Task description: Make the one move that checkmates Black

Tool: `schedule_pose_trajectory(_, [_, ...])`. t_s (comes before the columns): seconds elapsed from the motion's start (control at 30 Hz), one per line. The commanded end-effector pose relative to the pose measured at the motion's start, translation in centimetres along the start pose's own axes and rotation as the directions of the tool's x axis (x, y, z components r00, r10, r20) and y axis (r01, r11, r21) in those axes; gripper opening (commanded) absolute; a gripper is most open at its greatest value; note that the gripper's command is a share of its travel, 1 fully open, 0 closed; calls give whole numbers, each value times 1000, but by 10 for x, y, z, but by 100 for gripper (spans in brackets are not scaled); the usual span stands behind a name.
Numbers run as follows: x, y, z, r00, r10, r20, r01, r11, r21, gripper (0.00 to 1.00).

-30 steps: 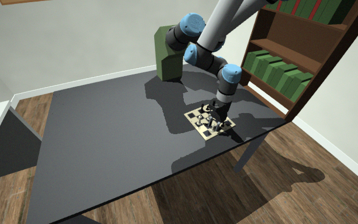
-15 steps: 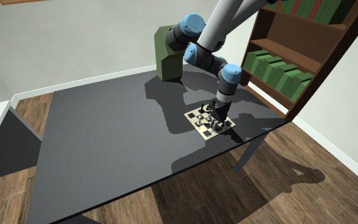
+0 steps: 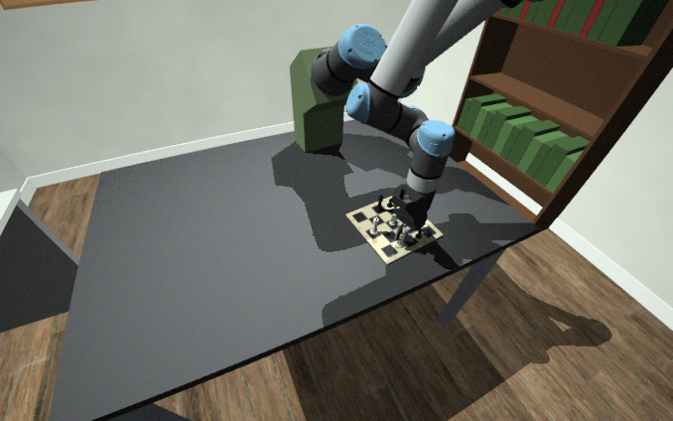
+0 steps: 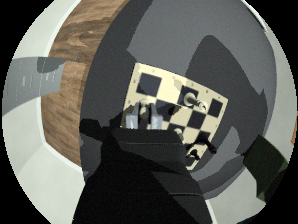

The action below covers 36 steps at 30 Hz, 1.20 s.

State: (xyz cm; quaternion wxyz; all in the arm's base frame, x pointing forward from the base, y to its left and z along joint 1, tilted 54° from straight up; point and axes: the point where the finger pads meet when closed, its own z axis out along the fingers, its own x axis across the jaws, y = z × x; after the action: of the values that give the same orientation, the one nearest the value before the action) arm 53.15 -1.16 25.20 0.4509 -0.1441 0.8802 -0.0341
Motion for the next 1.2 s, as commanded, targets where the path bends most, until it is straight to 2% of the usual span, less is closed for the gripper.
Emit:
schedule_pose_trajectory(0.0, [0,0,0,1000,0,1,0,1000,0,0])
schedule_pose_trajectory(0.57, [0,0,-7,1000,0,1,0,1000,0,0])
schedule_pose_trajectory(1.17, [0,0,-49,1000,0,1,0,1000,0,0])
